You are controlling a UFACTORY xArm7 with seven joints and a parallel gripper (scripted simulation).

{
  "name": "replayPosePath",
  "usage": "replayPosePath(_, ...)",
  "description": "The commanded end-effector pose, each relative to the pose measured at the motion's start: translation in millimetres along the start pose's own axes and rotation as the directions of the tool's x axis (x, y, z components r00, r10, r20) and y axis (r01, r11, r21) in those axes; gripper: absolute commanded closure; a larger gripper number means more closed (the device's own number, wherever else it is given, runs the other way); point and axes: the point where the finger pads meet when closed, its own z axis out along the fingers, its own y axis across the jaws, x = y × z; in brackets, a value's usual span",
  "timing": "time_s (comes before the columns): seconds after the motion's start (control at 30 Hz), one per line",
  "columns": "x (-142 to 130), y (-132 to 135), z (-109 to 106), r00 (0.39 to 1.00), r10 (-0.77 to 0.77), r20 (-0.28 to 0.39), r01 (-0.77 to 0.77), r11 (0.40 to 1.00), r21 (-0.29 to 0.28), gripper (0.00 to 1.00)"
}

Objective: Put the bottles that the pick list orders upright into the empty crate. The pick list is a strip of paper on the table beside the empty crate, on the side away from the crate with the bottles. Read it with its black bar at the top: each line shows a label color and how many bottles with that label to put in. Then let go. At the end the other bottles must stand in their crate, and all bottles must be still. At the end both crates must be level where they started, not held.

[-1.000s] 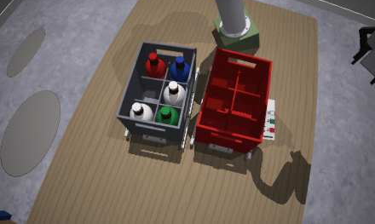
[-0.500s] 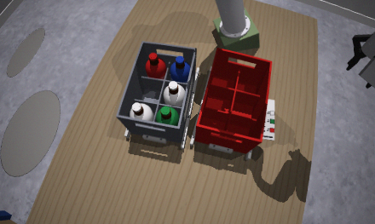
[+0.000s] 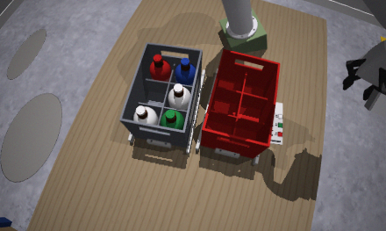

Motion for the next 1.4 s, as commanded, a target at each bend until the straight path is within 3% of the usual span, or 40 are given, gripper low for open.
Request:
replayPosePath(0.0,1,-5,19,0.988,-0.156,-0.002,0.156,0.988,0.016,0.35)
replayPosePath(0.13,0,-7,39,0.966,-0.257,-0.005,0.257,0.966,0.016,0.35)
replayPosePath(0.47,0,-7,39,0.891,-0.454,-0.009,0.454,0.891,0.012,0.35)
replayPosePath(0.5,0,-7,39,0.853,-0.521,-0.011,0.521,0.853,0.013,0.35)
replayPosePath(0.97,0,-7,39,0.619,-0.785,-0.019,0.785,0.619,0.006,0.35)
replayPosePath(1.03,0,-7,39,0.619,-0.785,-0.019,0.785,0.619,0.006,0.35)
replayPosePath(1.07,0,-7,39,0.557,-0.830,-0.020,0.831,0.557,0.005,0.35)
replayPosePath(1.37,0,-7,39,0.359,-0.933,-0.022,0.933,0.359,-0.001,0.35)
